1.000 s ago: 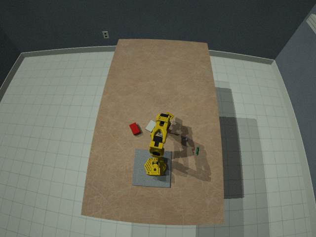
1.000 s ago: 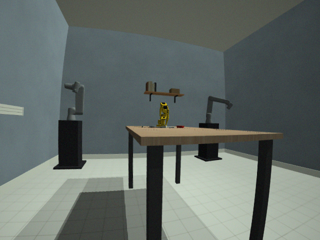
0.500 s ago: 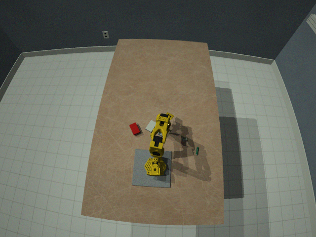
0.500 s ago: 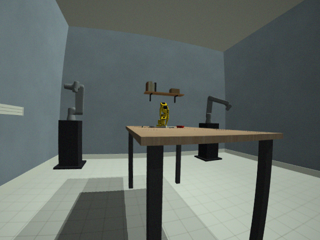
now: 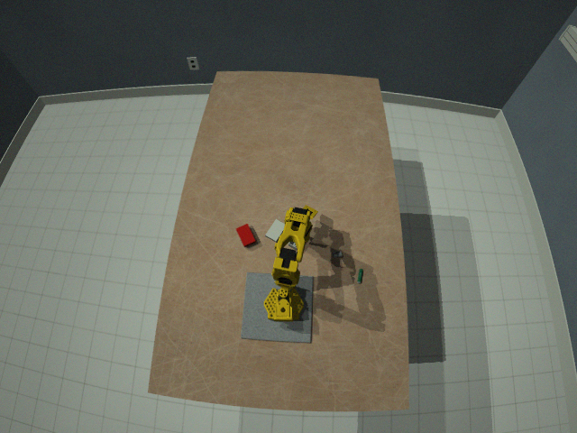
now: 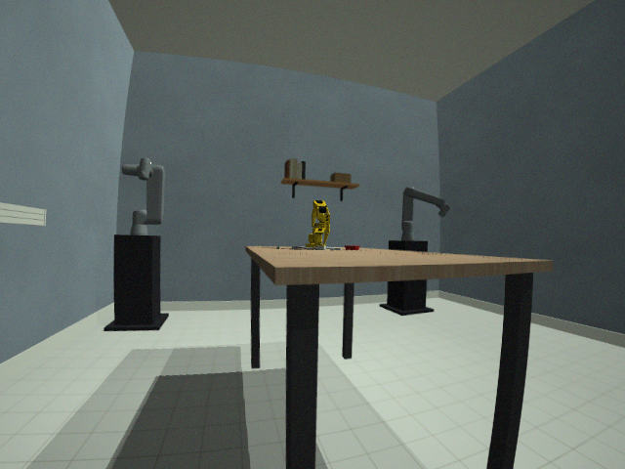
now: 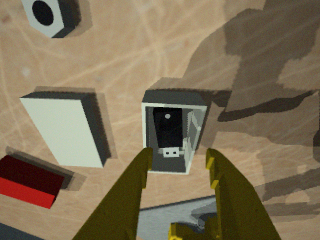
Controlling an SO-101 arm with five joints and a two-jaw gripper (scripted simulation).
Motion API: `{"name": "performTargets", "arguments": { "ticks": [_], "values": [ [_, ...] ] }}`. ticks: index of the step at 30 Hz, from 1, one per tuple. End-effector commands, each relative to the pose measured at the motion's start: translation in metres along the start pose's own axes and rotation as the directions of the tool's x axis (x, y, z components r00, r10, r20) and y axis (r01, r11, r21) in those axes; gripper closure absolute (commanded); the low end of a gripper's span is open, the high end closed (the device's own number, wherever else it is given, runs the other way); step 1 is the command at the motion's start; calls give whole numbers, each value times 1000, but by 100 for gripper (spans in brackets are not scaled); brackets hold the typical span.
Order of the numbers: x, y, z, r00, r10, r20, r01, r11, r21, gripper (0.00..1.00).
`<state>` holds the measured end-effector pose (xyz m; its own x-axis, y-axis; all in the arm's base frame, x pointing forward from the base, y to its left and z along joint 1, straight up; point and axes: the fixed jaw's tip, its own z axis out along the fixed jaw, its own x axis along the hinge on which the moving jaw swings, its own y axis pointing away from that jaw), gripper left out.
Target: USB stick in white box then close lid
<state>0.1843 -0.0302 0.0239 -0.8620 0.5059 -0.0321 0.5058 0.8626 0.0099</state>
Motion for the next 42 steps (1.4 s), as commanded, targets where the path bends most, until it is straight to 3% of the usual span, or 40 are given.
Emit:
{"name": "performTargets", "arguments": {
  "ticks": [1, 23, 42],
  "values": [
    [4, 0, 2, 1000, 0, -25, 0, 1000, 7, 80],
    [2, -1, -25, 1000, 0, -24, 0, 1000, 7, 80],
    [2, -2, -33, 1000, 0, -24, 0, 1000, 7, 80]
  ]
}}
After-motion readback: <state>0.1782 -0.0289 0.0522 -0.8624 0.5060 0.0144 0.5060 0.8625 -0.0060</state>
